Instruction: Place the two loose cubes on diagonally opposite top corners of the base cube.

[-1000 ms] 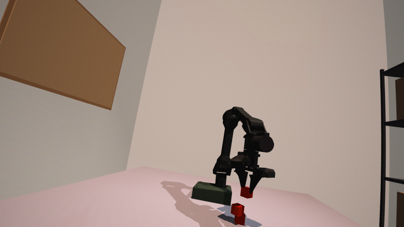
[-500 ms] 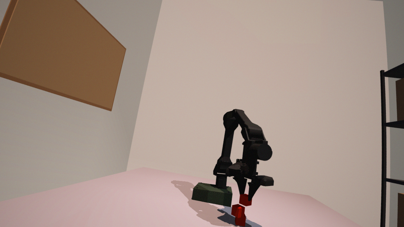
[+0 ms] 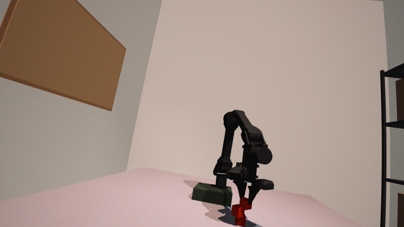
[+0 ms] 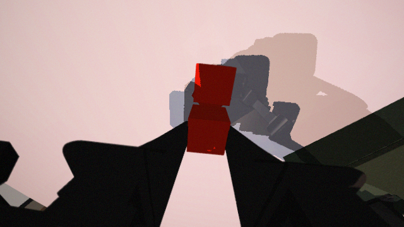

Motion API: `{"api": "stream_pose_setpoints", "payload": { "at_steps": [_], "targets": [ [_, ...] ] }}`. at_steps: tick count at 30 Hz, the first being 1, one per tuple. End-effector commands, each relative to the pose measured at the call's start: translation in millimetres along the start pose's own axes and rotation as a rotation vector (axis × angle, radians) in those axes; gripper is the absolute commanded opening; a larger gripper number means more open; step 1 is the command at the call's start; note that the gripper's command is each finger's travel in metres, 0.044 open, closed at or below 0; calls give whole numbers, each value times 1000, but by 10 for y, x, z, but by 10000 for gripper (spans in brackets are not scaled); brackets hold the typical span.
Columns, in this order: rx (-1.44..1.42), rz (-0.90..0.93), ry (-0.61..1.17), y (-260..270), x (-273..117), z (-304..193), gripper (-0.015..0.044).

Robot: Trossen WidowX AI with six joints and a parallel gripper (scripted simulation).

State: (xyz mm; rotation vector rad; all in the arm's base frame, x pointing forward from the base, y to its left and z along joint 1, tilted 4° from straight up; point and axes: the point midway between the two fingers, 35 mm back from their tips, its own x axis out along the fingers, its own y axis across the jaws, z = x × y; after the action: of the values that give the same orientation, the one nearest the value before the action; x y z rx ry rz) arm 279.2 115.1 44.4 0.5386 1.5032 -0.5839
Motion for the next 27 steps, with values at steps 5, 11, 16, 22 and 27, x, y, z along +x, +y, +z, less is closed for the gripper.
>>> {"api": "stream_pose_setpoints", "payload": {
  "at_steps": [5,11,16,22,27],
  "targets": [
    [-17,-11,0,-22,193,-15,105],
    [-17,-11,0,-22,193,-15,105],
    [-17,-11,0,-22,193,-15,105],
    [-18,-11,0,-22,208,-15,105],
    [-18,-11,0,-22,208,-15,105]
  ]
}}
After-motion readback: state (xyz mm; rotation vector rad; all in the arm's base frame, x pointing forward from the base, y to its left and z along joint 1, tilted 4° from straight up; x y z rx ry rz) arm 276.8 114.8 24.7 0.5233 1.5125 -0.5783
